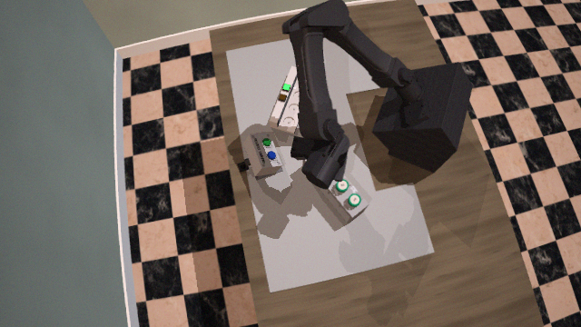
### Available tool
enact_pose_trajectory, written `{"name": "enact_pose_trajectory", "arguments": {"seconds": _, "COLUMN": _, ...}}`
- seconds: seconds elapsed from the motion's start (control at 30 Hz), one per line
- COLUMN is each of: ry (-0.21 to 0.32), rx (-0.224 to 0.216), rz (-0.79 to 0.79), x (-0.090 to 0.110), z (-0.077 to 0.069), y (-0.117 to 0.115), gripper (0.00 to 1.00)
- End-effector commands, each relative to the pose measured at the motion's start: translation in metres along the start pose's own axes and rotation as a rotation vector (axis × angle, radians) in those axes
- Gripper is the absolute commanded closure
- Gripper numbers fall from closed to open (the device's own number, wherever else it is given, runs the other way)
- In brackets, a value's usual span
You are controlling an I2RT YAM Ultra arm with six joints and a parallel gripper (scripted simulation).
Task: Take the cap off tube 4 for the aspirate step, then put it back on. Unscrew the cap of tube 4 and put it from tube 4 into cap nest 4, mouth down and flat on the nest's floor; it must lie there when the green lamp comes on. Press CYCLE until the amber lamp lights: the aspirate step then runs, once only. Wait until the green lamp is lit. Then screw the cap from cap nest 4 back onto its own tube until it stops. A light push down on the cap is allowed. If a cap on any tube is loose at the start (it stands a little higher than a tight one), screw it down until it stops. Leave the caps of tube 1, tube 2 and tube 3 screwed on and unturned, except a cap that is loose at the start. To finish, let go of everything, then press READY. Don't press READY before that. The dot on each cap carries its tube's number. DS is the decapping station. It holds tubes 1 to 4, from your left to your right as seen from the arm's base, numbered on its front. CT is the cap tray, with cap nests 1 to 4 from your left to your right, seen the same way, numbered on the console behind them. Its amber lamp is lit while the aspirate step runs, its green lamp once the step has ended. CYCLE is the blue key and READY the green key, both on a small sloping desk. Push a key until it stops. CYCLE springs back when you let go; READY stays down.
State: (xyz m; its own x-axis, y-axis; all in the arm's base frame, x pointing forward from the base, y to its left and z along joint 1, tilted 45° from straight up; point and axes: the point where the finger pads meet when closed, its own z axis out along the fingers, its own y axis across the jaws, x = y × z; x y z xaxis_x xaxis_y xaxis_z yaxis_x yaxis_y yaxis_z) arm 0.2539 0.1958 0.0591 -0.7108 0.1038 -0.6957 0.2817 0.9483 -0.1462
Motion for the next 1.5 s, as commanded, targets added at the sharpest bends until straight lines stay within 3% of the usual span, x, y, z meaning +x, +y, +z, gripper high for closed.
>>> {"name": "enact_pose_trajectory", "arguments": {"seconds": 0.0, "ry": -0.002, "rx": -0.012, "rz": 0.148, "x": 0.000, "z": -0.002, "y": 0.003, "gripper": 1.00}}
{"name": "enact_pose_trajectory", "arguments": {"seconds": 0.23, "ry": -0.002, "rx": -0.012, "rz": 0.148, "x": 0.000, "z": -0.002, "y": 0.003, "gripper": 1.00}}
{"name": "enact_pose_trajectory", "arguments": {"seconds": 0.27, "ry": -0.002, "rx": -0.012, "rz": 0.148, "x": 0.000, "z": -0.002, "y": 0.003, "gripper": 0.51}}
{"name": "enact_pose_trajectory", "arguments": {"seconds": 0.6, "ry": -0.002, "rx": -0.012, "rz": 0.148, "x": -0.001, "z": -0.002, "y": 0.003, "gripper": 0.51}}
{"name": "enact_pose_trajectory", "arguments": {"seconds": 0.73, "ry": -0.002, "rx": -0.012, "rz": 0.148, "x": 0.000, "z": -0.008, "y": 0.003, "gripper": 0.51}}
{"name": "enact_pose_trajectory", "arguments": {"seconds": 1.17, "ry": -0.001, "rx": -0.012, "rz": 0.148, "x": 0.000, "z": -0.047, "y": 0.002, "gripper": 0.51}}
{"name": "enact_pose_trajectory", "arguments": {"seconds": 1.4, "ry": -0.001, "rx": -0.012, "rz": 0.148, "x": 0.000, "z": -0.048, "y": 0.002, "gripper": 0.51}}
{"name": "enact_pose_trajectory", "arguments": {"seconds": 1.43, "ry": -0.002, "rx": -0.012, "rz": 0.064, "x": -0.008, "z": -0.048, "y": -0.001, "gripper": 1.00}}
{"name": "enact_pose_trajectory", "arguments": {"seconds": 1.47, "ry": -0.002, "rx": -0.012, "rz": -0.019, "x": -0.016, "z": -0.048, "y": -0.003, "gripper": 1.00}}
